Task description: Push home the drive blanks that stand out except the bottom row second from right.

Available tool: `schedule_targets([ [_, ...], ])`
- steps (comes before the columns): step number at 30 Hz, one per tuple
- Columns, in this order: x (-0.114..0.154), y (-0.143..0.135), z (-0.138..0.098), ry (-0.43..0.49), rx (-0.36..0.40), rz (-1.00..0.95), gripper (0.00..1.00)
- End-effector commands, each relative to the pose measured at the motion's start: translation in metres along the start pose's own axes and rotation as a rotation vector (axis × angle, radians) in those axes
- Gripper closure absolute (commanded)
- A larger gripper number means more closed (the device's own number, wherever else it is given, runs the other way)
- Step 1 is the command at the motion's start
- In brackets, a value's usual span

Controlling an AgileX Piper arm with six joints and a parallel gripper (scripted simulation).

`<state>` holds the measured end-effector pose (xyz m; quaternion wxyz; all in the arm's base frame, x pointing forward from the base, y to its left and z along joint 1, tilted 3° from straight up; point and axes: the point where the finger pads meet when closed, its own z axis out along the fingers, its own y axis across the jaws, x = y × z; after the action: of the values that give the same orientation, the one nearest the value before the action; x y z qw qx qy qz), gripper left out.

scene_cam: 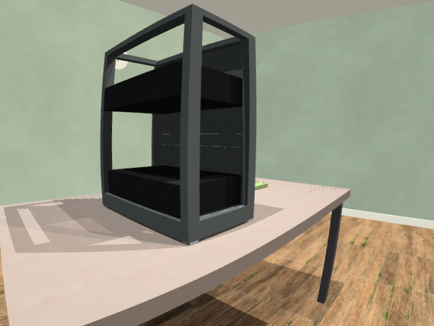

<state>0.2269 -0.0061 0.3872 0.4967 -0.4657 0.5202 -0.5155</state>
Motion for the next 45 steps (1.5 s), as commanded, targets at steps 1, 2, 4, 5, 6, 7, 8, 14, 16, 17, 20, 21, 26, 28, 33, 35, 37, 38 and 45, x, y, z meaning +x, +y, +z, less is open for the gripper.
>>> schedule_targets([
  [1, 0.000, -0.001, 0.001, -0.002, -0.001, 0.000, 0.00],
  [2, 0.000, -0.001, 0.001, -0.002, -0.001, -0.001, 0.00],
  [4, -0.001, -0.001, 0.002, -0.002, -0.002, -0.002, 0.00],
  [5, -0.001, -0.001, 0.002, -0.002, -0.002, -0.002, 0.00],
  [6, -0.001, -0.001, 0.003, -0.002, -0.002, -0.002, 0.00],
  [7, -0.001, -0.001, 0.003, -0.002, -0.002, -0.002, 0.00],
  [8, -0.001, -0.001, 0.004, -0.002, -0.002, -0.001, 0.00],
  [14, -0.001, -0.002, 0.006, -0.001, 0.002, 0.004, 0.00],
  [16, -0.001, -0.001, 0.009, -0.002, -0.003, 0.001, 0.00],
  [17, -0.001, -0.001, 0.010, -0.002, -0.005, 0.000, 0.00],
  [20, -0.001, -0.001, 0.014, -0.002, -0.005, 0.000, 0.00],
  [21, -0.001, -0.002, 0.015, -0.002, -0.003, 0.001, 0.00],
  [26, 0.000, -0.004, 0.026, -0.001, 0.001, 0.003, 0.00],
  [28, 0.000, -0.004, 0.026, -0.001, 0.001, 0.003, 0.00],
  [33, 0.003, -0.006, 0.044, -0.001, 0.002, 0.004, 0.00],
  [35, 0.004, -0.007, 0.053, -0.001, 0.003, 0.004, 0.00],
  [37, 0.005, -0.009, 0.064, 0.000, 0.003, 0.004, 0.00],
  [38, 0.006, -0.010, 0.070, 0.000, 0.003, 0.004, 0.00],
  [45, 0.009, -0.012, 0.091, 0.000, 0.003, 0.004, 0.00],
])
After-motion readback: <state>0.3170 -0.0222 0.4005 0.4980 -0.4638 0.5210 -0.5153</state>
